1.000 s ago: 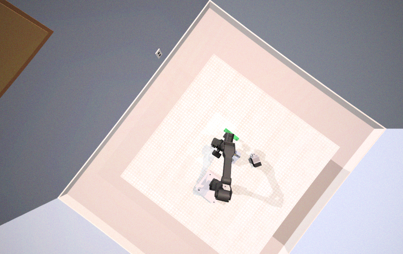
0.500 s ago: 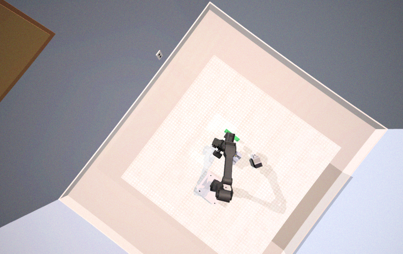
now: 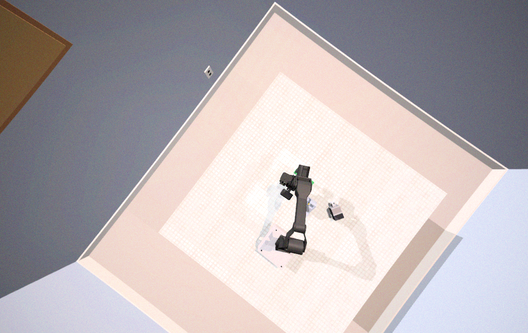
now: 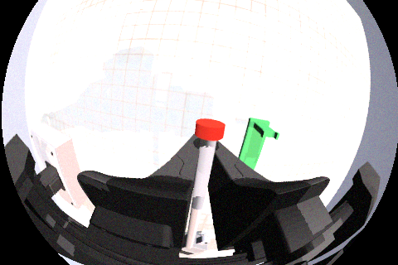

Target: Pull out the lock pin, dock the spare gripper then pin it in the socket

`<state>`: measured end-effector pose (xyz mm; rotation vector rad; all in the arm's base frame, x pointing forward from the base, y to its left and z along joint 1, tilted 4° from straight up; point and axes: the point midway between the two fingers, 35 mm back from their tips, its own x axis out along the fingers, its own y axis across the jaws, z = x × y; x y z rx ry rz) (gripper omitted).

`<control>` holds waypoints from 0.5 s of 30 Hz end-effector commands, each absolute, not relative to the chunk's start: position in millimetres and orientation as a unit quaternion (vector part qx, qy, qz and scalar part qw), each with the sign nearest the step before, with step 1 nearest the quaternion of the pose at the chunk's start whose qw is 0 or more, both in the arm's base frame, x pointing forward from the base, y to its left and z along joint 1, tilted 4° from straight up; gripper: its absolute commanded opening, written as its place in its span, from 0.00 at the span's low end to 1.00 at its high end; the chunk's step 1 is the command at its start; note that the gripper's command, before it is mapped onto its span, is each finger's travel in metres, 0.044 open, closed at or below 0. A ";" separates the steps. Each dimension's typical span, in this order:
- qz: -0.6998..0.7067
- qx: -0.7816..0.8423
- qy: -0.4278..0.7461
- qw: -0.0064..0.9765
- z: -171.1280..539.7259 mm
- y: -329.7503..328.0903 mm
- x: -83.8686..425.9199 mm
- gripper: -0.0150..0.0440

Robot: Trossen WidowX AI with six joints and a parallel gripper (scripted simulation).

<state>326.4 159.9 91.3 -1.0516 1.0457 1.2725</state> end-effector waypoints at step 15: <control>0.531 -0.439 0.447 0.570 101.1 180.9 378.8 0.25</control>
